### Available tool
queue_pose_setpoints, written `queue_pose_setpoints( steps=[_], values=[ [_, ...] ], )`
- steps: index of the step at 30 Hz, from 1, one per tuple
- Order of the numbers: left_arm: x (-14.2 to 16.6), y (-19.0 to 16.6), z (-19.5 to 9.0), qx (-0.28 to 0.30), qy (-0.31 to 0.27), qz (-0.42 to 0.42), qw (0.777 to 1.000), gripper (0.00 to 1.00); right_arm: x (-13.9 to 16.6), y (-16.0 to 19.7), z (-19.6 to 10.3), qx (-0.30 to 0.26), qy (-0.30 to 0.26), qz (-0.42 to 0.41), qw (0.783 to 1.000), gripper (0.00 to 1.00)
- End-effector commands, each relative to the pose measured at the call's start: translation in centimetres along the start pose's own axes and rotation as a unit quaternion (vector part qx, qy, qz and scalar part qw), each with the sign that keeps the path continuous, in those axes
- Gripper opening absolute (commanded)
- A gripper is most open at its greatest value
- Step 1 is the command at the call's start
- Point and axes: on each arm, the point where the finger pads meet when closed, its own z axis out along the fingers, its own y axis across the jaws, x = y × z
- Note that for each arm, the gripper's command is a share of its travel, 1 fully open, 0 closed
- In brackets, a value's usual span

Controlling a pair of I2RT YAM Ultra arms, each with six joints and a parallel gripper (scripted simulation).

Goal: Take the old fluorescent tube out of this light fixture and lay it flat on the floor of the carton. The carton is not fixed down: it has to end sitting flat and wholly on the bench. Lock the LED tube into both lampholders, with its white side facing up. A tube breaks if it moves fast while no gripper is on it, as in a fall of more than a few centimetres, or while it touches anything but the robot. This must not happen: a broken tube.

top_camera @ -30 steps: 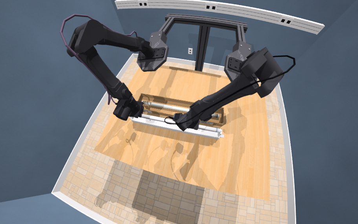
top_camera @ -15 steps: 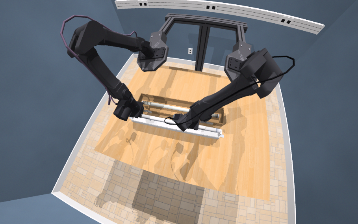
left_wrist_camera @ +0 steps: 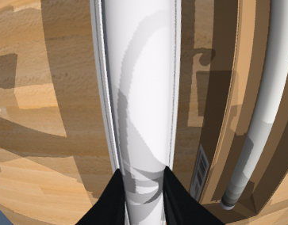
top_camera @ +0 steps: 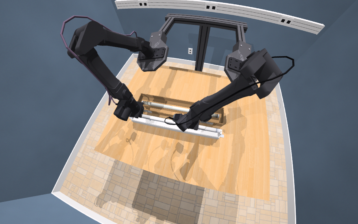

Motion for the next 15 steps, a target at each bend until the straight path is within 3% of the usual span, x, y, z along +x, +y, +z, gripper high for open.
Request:
queue_pose_setpoints(
  steps=[1,5,15],
  values=[
    [-0.3,-0.5,0.5,0.004,-0.003,0.008,1.0,0.11,0.1,1.5,0.0,-0.019,0.0,-0.002,1.0,0.11],
    [-0.6,0.1,0.4,-0.003,-0.008,0.005,1.0,0.11,0.0,-0.2,0.6,0.001,-0.002,-0.001,1.0,0.11],
    [-0.5,0.1,0.5,-0.004,-0.008,0.004,1.0,0.11,0.0,1.2,0.4,-0.011,-0.003,-0.002,1.0,0.11]
  ],
)
